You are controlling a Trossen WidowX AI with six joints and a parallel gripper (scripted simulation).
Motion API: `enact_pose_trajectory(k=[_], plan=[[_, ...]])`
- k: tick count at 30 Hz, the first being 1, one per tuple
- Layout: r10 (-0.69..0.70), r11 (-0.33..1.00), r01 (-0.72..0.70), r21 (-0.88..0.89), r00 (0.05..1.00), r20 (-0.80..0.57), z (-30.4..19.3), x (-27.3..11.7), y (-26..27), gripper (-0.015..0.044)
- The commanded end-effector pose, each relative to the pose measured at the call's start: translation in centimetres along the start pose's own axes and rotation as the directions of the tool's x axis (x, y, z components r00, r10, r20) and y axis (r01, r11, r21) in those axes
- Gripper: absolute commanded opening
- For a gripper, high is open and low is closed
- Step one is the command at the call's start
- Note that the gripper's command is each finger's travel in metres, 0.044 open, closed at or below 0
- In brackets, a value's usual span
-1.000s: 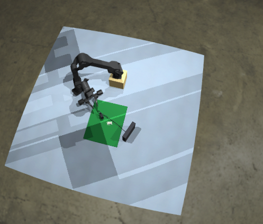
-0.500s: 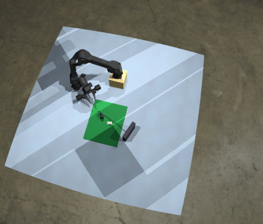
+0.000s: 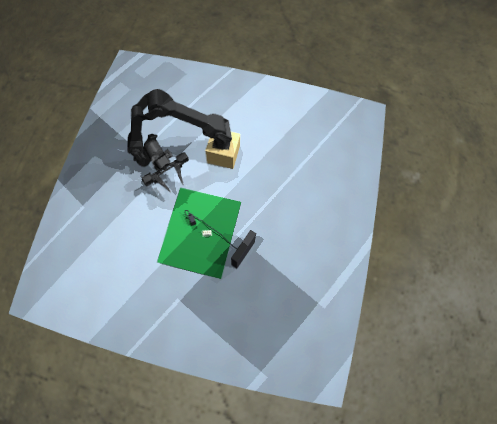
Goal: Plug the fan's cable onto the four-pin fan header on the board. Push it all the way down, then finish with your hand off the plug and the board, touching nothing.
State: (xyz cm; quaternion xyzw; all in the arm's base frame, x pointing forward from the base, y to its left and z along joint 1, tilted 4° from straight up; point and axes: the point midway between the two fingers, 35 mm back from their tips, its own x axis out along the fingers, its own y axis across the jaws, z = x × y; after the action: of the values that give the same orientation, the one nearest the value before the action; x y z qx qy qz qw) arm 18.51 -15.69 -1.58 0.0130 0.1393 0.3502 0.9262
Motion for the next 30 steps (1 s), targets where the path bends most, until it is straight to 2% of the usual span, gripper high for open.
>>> enact_pose_trajectory(k=[1, 5, 17, 30], plan=[[0.079, 0.997, -0.077, 0.02, 0.994, -0.079, 0.6, 0.4, 0.4, 0.035], [0.152, 0.988, -0.144, 0.06, 0.975, -0.164, 0.8, 0.9, 0.9, 0.044], [0.294, 0.954, -0.235, 0.184, 0.852, -0.433, 1.2, 1.8, 1.9, 0.044], [0.296, 0.954, -0.16, 0.255, 0.646, -0.704, 2.1, 2.0, 1.9, 0.044]])
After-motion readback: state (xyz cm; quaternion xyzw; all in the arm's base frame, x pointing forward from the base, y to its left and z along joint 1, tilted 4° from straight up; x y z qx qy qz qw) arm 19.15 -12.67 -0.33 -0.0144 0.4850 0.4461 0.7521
